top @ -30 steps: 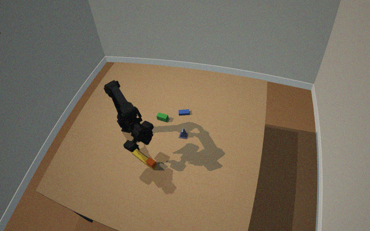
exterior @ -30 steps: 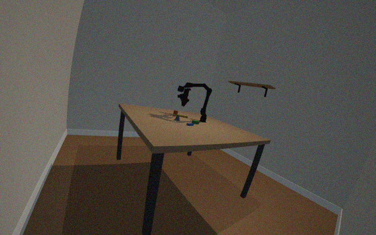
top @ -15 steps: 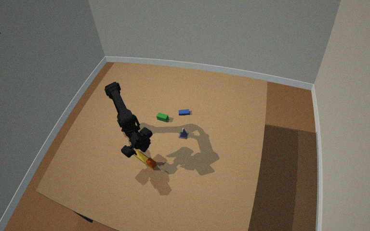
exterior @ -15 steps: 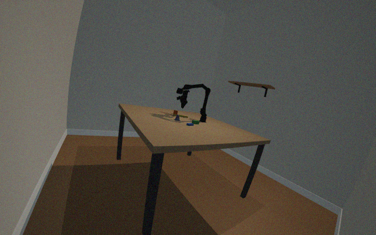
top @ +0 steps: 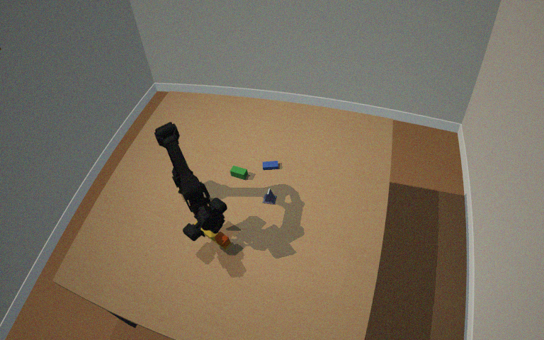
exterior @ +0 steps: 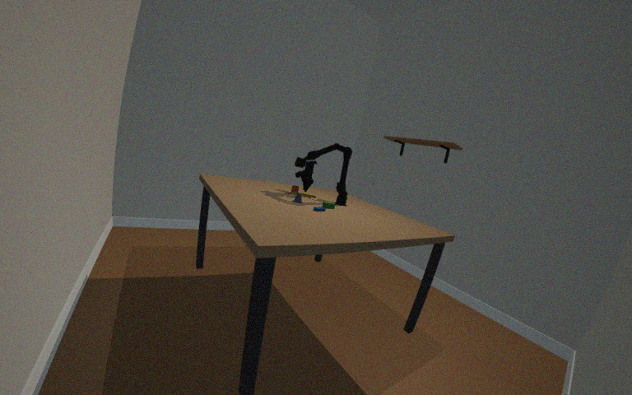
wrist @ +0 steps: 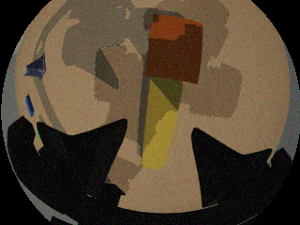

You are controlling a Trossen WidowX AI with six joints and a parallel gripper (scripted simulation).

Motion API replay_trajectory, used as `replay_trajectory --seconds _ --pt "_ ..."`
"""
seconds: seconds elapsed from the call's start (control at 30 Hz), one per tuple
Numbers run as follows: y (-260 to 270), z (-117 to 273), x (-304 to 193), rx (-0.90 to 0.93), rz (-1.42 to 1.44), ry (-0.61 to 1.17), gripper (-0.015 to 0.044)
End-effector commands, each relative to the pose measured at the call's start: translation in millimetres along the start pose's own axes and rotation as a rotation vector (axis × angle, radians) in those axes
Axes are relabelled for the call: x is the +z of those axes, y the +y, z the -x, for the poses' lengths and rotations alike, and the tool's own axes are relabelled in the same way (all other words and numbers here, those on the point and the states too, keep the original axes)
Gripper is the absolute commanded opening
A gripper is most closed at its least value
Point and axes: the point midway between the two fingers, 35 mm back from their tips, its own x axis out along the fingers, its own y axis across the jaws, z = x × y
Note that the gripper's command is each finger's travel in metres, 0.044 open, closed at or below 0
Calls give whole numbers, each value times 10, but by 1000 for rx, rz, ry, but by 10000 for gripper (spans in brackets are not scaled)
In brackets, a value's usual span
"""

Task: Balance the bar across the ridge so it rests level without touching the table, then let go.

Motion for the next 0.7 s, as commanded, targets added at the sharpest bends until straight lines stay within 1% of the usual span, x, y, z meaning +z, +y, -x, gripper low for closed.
replay_trajectory --seconds 0.0,0.5,0.67 --pt "-4 -47 -4 -3 -4 1 315" --pt "-4 -279 -6 -3 -4 1 315" --pt "-4 -289 -6 -3 -4 1 315"
